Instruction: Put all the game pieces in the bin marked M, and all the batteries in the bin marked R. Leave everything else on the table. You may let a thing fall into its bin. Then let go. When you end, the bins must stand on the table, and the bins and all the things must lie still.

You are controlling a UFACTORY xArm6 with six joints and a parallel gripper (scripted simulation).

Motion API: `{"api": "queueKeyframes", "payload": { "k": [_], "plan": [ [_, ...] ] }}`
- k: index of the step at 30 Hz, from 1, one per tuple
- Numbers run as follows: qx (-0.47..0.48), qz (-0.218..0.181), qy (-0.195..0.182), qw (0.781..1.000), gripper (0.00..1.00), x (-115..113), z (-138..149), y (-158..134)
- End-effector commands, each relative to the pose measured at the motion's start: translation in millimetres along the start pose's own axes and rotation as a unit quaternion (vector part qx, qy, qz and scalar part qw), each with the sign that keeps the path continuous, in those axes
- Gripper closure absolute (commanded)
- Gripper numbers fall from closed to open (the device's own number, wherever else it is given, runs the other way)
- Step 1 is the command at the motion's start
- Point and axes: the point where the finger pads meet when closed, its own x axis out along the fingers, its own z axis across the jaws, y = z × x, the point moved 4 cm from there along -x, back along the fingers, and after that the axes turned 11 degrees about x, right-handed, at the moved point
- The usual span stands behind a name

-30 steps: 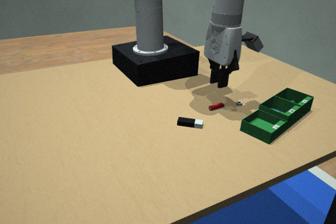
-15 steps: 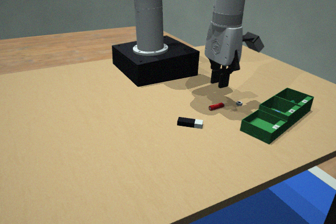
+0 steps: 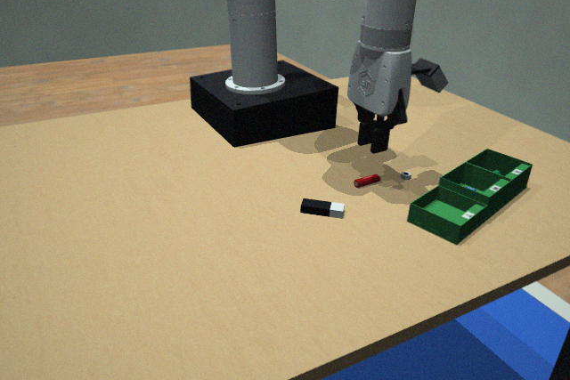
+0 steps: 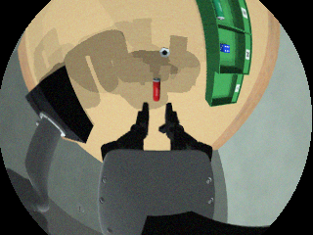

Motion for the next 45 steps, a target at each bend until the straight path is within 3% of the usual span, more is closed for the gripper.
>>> {"api": "queueKeyframes", "payload": {
  "k": [1,14,35,36,45],
  "plan": [
    [0.0,0.0,0.0,1.0,0.72,12.4,0.2,0.0],
    [0.0,0.0,0.0,1.0,0.72,54.7,1.0,0.2],
    [0.0,0.0,0.0,1.0,0.72,66.8,0.4,0.1],
    [0.0,0.0,0.0,1.0,1.0,66.8,0.4,0.1],
    [0.0,0.0,0.0,1.0,1.0,66.8,0.4,0.1]
  ]
}}
